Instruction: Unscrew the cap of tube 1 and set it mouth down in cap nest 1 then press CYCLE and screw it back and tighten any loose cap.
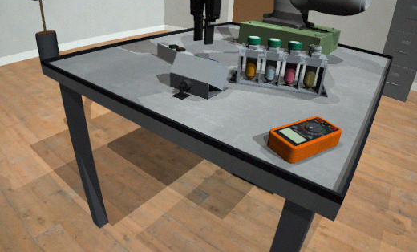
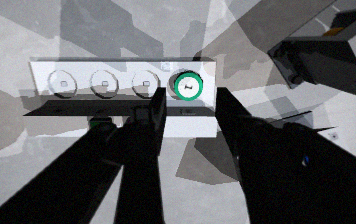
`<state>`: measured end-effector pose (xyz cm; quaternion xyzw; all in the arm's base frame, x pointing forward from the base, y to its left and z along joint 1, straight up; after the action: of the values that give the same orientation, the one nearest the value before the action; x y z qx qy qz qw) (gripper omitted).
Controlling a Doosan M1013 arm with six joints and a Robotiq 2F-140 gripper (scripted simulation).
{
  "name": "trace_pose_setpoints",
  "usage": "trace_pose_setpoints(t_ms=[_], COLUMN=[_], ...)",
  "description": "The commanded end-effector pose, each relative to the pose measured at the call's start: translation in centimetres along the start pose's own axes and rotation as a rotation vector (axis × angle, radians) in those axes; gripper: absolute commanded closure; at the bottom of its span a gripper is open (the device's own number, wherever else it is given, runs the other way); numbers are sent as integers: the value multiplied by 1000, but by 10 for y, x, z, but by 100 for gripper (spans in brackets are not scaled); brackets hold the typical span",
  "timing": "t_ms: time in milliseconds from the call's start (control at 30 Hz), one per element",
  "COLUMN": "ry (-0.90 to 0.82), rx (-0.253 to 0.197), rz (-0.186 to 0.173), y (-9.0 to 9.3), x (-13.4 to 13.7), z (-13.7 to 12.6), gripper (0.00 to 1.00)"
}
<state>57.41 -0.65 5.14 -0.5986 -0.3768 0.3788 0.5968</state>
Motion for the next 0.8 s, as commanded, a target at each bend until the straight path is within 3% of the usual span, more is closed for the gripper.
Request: trace_pose_setpoints(t_ms=[0,333,567,600,767], ry=[0,0,0,83,393], rx=[-1,-1,-1,-1,-1], rz=[-1,-1,-1,-1,-2], y=[-17,-67,-75,-73,-61], x=[0,0,0,8,38], z=[0,0,0,-2,-10], gripper=[64,64,64,90,90])
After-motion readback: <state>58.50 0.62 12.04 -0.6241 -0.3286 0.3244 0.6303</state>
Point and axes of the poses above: the point where the finger pads meet when closed, its own y axis out along the fingers, its own x axis across the jaws, z = x × y, the point moved 3 cm from there along -y, back along the fingers, and after that the axes turned 12 degrees about y, right-handed, at the moved point
